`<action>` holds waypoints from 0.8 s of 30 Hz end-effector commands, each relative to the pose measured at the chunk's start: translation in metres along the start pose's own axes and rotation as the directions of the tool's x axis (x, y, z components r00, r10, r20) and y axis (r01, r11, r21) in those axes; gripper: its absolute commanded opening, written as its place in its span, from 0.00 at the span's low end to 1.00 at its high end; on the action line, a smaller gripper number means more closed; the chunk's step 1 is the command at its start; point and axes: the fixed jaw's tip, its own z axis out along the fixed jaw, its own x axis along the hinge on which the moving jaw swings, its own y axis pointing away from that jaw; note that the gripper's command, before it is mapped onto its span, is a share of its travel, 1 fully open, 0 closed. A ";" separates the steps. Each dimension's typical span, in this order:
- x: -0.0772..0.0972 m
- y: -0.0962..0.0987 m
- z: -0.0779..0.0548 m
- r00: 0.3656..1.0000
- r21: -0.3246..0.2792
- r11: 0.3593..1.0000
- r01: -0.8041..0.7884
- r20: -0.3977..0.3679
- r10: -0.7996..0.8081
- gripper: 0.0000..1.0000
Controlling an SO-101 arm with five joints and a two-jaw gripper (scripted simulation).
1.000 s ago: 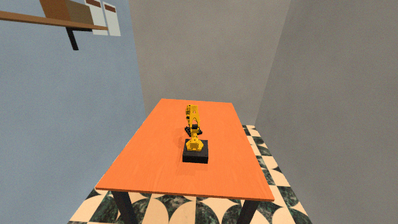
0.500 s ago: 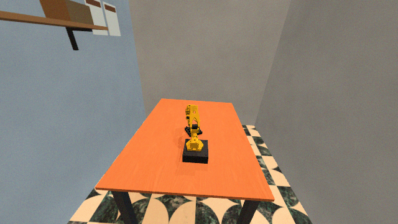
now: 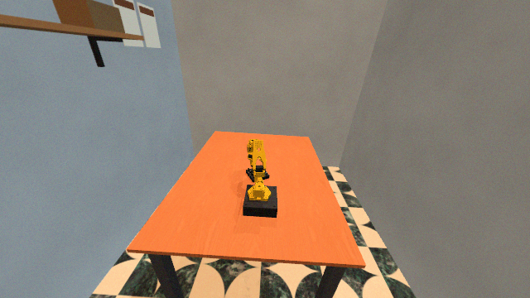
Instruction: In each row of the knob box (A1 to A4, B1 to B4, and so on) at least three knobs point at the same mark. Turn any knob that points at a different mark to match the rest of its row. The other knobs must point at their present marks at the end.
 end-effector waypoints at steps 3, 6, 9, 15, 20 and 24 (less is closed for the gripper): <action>0.003 -0.001 -0.002 1.000 0.004 1.000 0.007 0.001 -0.007 0.10; 0.003 0.000 -0.002 1.000 0.004 1.000 0.007 0.001 -0.007 0.10; 0.003 0.000 -0.002 1.000 0.004 1.000 0.007 0.001 -0.007 0.10; 0.003 0.000 -0.001 1.000 0.004 1.000 0.007 0.001 -0.007 0.10; 0.003 0.000 0.004 1.000 0.004 1.000 0.007 0.001 -0.007 0.10; 0.003 0.000 0.009 1.000 0.004 1.000 0.007 0.001 -0.007 0.10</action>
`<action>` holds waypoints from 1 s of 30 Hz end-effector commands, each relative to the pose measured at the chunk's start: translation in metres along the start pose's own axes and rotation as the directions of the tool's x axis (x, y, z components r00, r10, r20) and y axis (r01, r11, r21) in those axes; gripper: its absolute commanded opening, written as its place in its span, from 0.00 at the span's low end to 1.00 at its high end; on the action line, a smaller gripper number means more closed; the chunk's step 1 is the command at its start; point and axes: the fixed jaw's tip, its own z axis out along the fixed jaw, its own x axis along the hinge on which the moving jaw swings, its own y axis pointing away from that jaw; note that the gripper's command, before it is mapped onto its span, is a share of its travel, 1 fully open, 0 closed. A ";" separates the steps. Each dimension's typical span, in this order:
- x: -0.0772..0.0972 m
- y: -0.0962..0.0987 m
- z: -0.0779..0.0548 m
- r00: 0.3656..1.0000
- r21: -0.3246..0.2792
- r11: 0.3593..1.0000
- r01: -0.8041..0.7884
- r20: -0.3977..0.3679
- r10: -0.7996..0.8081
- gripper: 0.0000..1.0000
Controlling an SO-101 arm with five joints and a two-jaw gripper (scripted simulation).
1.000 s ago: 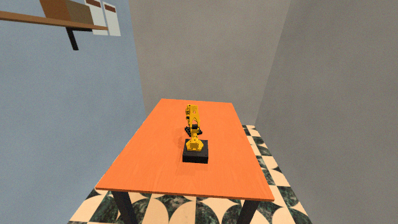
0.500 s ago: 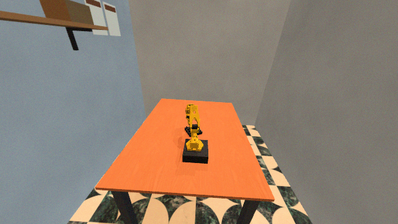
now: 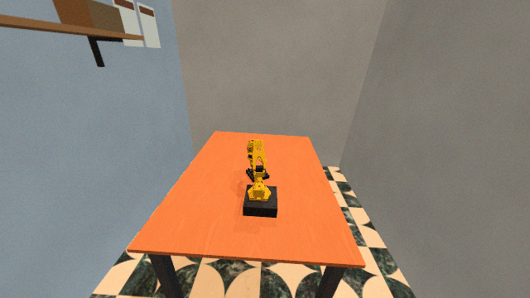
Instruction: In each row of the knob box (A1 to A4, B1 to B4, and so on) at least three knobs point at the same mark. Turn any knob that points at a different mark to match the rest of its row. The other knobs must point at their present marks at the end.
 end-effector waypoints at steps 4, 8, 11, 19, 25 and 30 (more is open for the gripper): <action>0.001 -0.003 0.010 1.000 0.010 1.000 0.007 0.005 -0.007 0.10; 0.001 -0.003 0.014 1.000 0.010 1.000 0.007 0.005 -0.007 0.10; 0.001 -0.003 0.017 1.000 0.010 1.000 0.007 0.005 -0.007 0.10; 0.001 -0.003 0.018 1.000 0.010 1.000 0.007 0.005 -0.007 0.10; 0.000 -0.005 0.020 1.000 0.010 1.000 0.007 0.005 -0.007 0.10; -0.001 -0.006 0.023 1.000 0.010 1.000 0.007 0.005 -0.007 0.10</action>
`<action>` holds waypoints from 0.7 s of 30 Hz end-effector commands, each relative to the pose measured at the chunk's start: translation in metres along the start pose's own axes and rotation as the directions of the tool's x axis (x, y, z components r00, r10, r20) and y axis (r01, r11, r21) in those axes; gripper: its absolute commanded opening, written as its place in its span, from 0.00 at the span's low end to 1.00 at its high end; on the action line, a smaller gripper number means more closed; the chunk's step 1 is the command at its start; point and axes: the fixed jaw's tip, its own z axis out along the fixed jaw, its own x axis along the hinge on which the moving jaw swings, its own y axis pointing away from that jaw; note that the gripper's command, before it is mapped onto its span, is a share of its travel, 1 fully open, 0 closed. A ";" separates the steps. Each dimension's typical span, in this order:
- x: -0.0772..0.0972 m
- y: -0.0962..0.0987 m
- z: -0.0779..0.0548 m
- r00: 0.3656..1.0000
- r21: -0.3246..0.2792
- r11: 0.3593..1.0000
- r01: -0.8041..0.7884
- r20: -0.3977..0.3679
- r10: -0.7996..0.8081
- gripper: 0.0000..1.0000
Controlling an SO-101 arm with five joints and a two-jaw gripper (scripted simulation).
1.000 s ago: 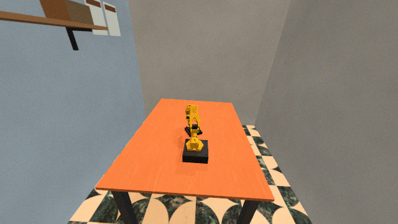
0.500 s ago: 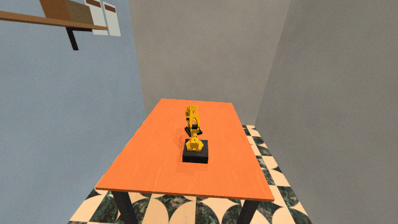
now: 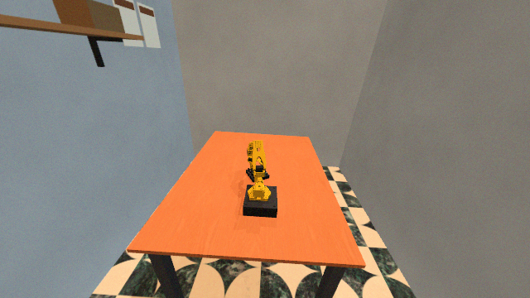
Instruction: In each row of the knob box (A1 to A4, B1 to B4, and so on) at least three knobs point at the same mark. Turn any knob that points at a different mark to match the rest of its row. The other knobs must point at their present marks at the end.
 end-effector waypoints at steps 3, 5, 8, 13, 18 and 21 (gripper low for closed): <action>0.001 -0.004 0.004 1.000 0.005 1.000 0.007 0.002 -0.007 0.10; 0.001 -0.004 0.004 1.000 0.005 1.000 0.007 0.002 -0.007 0.10; 0.001 -0.004 0.004 1.000 0.005 1.000 0.007 0.002 -0.007 0.10; 0.001 -0.003 0.004 1.000 0.005 1.000 0.007 0.002 -0.007 0.10; 0.002 -0.003 0.003 1.000 0.005 1.000 0.007 0.002 -0.007 0.10; 0.002 -0.003 0.003 1.000 0.005 1.000 0.007 0.002 -0.007 0.10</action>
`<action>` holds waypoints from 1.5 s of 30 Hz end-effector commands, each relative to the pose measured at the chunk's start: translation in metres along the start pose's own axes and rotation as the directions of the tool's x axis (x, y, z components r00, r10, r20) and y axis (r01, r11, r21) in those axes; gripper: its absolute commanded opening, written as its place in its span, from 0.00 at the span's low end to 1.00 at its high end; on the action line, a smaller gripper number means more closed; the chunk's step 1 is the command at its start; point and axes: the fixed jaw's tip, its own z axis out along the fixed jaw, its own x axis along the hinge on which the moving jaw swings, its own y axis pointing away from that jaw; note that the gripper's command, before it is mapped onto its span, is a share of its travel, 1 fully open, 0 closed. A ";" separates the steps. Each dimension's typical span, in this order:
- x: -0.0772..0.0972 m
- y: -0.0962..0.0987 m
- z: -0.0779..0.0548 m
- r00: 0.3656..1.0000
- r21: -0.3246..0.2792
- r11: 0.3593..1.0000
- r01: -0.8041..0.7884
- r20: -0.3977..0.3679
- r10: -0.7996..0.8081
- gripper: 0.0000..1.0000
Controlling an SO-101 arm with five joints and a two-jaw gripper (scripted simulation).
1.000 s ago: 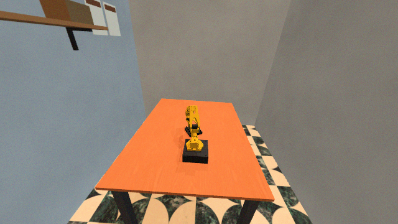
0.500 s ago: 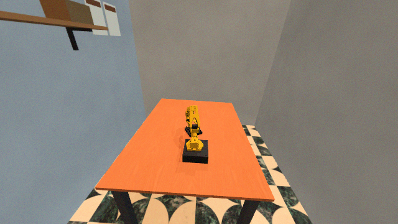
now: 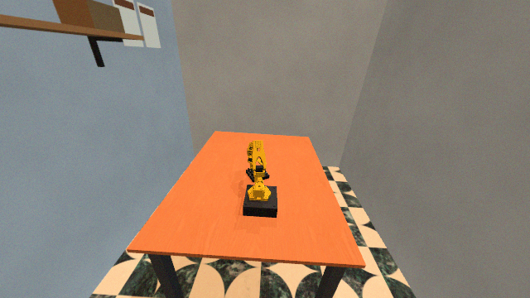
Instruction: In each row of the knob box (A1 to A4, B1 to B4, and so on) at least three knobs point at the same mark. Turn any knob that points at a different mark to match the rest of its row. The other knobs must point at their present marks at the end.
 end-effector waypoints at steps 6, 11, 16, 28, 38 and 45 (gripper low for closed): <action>0.002 -0.002 0.002 1.000 0.007 1.000 0.007 0.004 -0.008 0.10; 0.002 -0.002 0.001 1.000 0.007 1.000 0.007 0.004 -0.008 0.10; 0.003 -0.001 0.001 1.000 0.007 1.000 0.007 0.004 -0.008 0.10; 0.003 -0.003 0.001 1.000 0.007 1.000 0.007 0.004 -0.008 0.10; 0.003 -0.004 0.001 1.000 0.007 1.000 0.007 0.004 -0.008 0.10; 0.003 -0.004 0.001 1.000 0.007 1.000 0.007 0.004 -0.008 0.08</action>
